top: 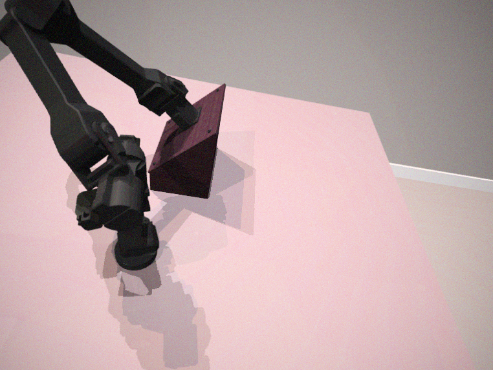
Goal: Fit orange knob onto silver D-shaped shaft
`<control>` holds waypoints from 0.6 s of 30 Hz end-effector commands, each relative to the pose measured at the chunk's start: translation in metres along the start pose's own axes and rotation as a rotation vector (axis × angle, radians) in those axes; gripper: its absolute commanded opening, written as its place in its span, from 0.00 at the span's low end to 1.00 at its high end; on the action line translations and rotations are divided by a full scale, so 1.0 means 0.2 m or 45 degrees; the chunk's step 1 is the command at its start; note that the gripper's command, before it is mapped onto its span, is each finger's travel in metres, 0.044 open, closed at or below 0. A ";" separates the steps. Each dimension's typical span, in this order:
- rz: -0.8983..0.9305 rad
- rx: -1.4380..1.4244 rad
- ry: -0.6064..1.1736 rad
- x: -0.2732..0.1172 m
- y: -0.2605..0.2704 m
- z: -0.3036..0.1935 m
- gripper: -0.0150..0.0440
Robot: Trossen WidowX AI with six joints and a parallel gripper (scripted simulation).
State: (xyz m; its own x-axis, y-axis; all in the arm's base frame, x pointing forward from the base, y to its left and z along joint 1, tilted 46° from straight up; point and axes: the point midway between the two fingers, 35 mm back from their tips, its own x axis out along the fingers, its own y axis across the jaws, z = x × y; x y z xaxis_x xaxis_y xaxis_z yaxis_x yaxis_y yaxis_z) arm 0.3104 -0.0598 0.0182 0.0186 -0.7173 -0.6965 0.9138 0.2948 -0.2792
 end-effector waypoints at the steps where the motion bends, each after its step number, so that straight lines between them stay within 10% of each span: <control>1: 0.005 0.003 -0.005 -0.01 0.00 -0.01 0.25; 18: 0.005 0.003 -0.006 0.01 0.00 0.00 0.25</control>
State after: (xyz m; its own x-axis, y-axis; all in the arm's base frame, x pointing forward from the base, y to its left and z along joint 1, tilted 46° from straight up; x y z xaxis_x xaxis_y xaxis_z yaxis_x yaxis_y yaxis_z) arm 0.3097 -0.0614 0.0174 0.0202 -0.7167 -0.6971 0.9172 0.2908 -0.2724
